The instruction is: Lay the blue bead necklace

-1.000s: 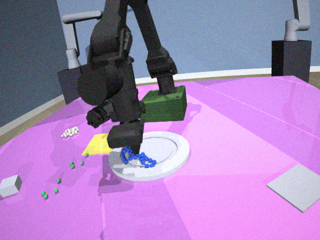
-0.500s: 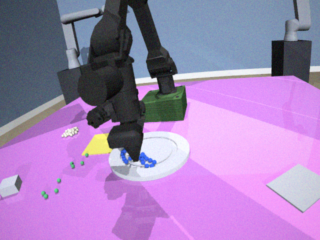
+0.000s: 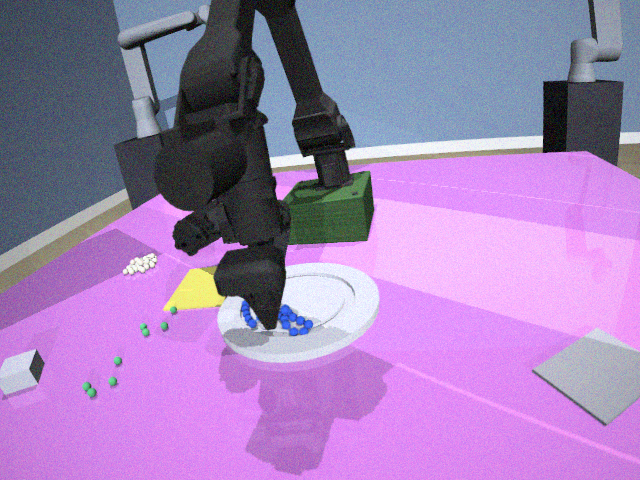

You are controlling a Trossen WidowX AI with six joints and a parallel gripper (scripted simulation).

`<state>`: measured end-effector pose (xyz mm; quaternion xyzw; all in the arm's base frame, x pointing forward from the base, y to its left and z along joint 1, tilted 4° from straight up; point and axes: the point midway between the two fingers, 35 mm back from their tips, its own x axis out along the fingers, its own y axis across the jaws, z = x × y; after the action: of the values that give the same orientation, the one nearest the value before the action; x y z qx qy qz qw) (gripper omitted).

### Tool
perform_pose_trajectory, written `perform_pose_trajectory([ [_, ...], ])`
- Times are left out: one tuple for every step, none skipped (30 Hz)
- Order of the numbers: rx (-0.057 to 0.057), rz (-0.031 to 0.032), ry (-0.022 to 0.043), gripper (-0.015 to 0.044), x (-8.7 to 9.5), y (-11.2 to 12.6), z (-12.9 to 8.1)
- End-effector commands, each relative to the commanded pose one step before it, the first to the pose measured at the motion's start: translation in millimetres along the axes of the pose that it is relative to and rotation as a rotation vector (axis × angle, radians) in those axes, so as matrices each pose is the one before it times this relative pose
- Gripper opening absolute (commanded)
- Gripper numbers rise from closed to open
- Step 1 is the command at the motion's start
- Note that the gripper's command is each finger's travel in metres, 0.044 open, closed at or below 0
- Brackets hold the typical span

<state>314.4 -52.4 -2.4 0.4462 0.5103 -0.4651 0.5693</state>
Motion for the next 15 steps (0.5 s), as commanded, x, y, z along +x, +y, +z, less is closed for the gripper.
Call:
perform_pose_trajectory([
  [-0.0021, -0.00234, -0.00002, 0.044, -0.02, -0.22, -0.15],
  [0.0, 0.0, 0.0, 0.044, 0.0, 0.0, 0.0],
  [0.0, 0.0, 0.0, 0.044, 0.0, 0.0, 0.0],
  [0.0, 0.0, 0.0, 0.044, 0.0, 0.0, 0.0],
  [0.0, 0.0, 0.0, 0.044, 0.0, 0.0, 0.0],
  [0.0, 0.0, 0.0, 0.044, 0.0, 0.0, 0.0],
  [0.0, 0.0, 0.0, 0.044, 0.0, 0.0, 0.0],
  [0.0, 0.0, 0.0, 0.044, 0.0, 0.0, 0.0],
  [0.0, 0.0, 0.0, 0.044, 0.0, 0.0, 0.0],
  [0.0, 0.0, 0.0, 0.044, 0.0, 0.0, 0.0],
  [-0.0165, 0.00001, 0.00001, 0.0414, -0.21, 0.02, -0.08],
  [-0.0495, 0.00002, 0.00002, 0.0387, -0.64, 0.07, -0.25],
  [-0.0825, 0.00004, 0.00004, 0.038, -1.07, 0.13, -0.42],
  [-0.1004, 0.00005, 0.00004, 0.038, -1.3, 0.19, -0.5],
  [-0.1005, 0.00005, 0.00004, 0.038, -1.3, 0.23, -0.48],
])
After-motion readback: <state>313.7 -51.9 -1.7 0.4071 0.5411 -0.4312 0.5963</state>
